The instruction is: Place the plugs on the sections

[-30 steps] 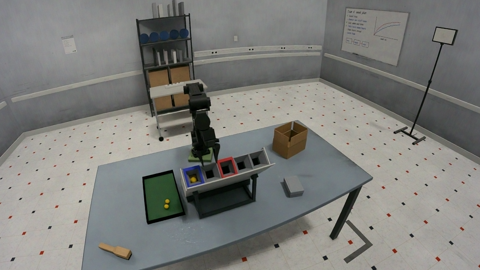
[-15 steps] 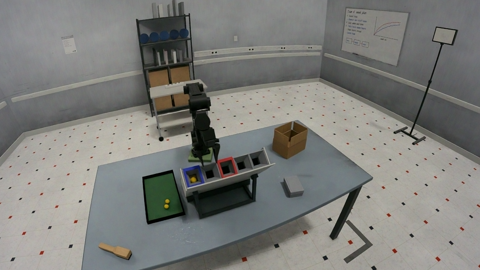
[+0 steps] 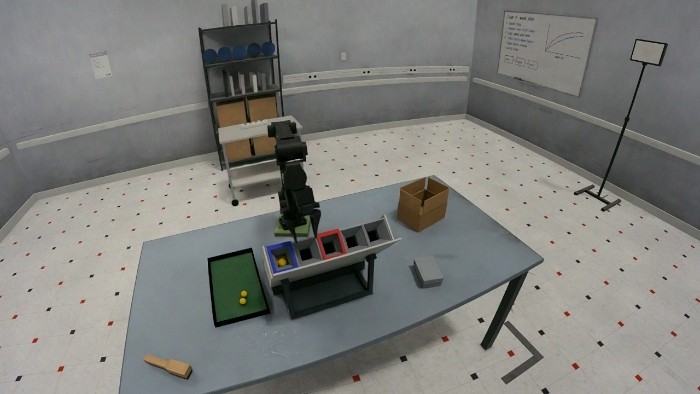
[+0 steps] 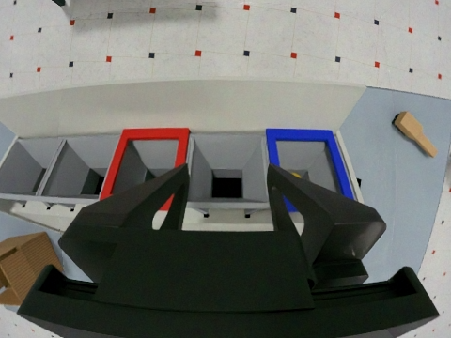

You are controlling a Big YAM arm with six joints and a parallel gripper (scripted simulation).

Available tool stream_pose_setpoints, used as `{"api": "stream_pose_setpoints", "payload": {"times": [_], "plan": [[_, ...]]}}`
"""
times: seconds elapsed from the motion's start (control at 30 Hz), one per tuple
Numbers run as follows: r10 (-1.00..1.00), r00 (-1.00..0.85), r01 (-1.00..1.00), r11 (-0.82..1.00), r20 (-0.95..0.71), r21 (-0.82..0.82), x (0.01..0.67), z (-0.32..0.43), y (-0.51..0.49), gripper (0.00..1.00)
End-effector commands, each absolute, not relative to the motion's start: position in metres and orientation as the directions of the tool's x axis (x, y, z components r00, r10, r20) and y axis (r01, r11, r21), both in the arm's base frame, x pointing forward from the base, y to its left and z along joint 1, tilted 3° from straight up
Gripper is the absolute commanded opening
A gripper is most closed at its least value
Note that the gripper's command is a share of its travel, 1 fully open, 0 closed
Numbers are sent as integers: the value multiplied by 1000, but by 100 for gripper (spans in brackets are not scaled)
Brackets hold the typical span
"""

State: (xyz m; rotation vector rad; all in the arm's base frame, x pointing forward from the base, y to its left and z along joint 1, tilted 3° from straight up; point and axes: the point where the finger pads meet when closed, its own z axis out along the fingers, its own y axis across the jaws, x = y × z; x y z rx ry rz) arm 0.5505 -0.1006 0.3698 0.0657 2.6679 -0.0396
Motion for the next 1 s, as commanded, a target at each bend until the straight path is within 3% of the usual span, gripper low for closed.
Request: {"api": "stream_pose_setpoints", "payload": {"times": [0.0,0.97], "plan": [[36,-879,52,998,-476,-20,551,380,-100,59],[36,-879,52,998,-476,-20,549,400,-99,59]]}}
